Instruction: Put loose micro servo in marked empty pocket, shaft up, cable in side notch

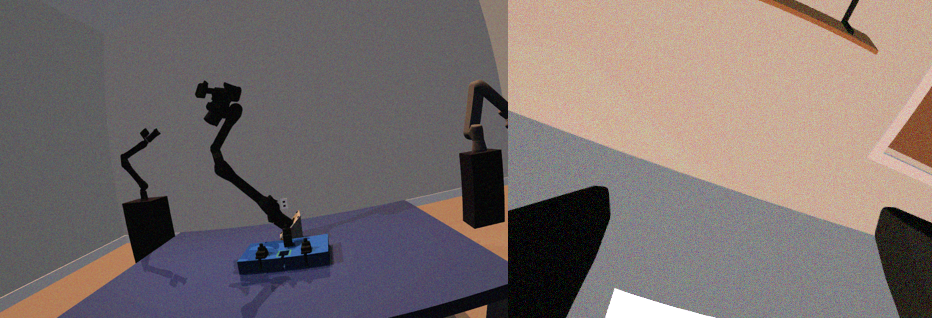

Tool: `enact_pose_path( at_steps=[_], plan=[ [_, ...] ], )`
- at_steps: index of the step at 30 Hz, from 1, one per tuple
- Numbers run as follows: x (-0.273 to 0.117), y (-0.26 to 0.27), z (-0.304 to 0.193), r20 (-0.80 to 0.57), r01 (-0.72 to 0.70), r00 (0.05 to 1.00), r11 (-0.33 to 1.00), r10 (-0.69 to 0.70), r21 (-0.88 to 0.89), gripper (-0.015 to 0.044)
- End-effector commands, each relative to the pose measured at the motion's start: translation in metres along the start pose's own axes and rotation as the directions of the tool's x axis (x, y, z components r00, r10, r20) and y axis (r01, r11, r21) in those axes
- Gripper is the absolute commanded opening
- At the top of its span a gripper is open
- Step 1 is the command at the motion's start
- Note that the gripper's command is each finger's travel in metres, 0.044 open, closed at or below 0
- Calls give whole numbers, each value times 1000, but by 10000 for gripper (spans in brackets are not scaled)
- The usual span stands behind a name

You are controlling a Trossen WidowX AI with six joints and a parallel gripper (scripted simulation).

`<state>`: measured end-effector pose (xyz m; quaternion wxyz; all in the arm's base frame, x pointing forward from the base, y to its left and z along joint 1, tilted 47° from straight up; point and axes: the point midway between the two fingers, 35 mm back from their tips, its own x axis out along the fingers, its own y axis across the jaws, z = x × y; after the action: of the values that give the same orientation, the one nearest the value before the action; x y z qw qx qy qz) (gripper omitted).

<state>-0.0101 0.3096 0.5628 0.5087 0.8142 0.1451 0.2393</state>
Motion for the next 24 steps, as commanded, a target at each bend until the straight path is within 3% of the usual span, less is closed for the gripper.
enact_pose_path(
  at_steps=[1, 14, 24],
  plan=[
    [0, 0, 0, 0, -1, 1000, 1000, 1, -5, 426],
    [17, -15, -14, -20, -62, 998, 973, 59, -223, 440],
    [46, -55, -29, -46, -82, 997, 867, 68, -492, 440]
  ],
)
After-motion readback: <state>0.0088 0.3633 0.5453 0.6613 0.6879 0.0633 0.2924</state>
